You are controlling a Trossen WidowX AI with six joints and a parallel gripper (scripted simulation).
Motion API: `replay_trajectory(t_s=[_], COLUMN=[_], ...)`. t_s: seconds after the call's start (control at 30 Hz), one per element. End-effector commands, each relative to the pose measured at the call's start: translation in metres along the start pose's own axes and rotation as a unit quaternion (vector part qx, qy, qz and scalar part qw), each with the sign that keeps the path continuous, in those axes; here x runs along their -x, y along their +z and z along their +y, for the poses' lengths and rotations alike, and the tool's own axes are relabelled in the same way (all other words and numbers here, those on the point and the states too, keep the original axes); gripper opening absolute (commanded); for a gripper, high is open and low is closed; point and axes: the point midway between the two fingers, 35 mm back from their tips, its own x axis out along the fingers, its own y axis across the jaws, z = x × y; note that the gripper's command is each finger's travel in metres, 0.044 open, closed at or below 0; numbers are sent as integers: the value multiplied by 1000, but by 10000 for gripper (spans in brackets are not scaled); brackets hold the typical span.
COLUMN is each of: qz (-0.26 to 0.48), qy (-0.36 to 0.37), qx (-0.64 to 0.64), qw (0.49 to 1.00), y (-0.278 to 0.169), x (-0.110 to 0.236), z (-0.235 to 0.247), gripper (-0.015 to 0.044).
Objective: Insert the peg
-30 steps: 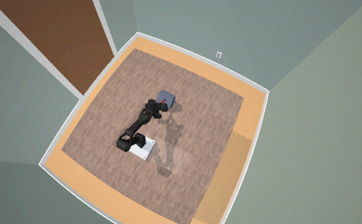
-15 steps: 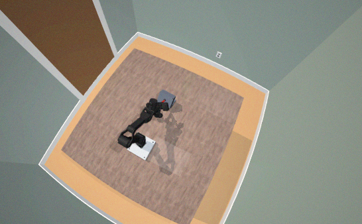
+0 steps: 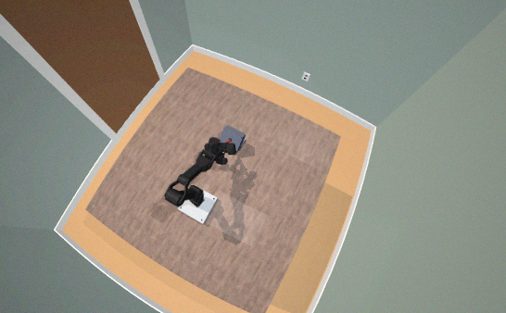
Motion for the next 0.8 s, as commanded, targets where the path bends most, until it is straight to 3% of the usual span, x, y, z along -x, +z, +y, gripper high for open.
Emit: replay_trajectory(t_s=[0.0,0.77], qz=[0,0], qy=[0,0], qx=[0,0], qw=[1000,1000], y=[0,-3], x=[0,-5], z=[0,1], gripper=[0,0])
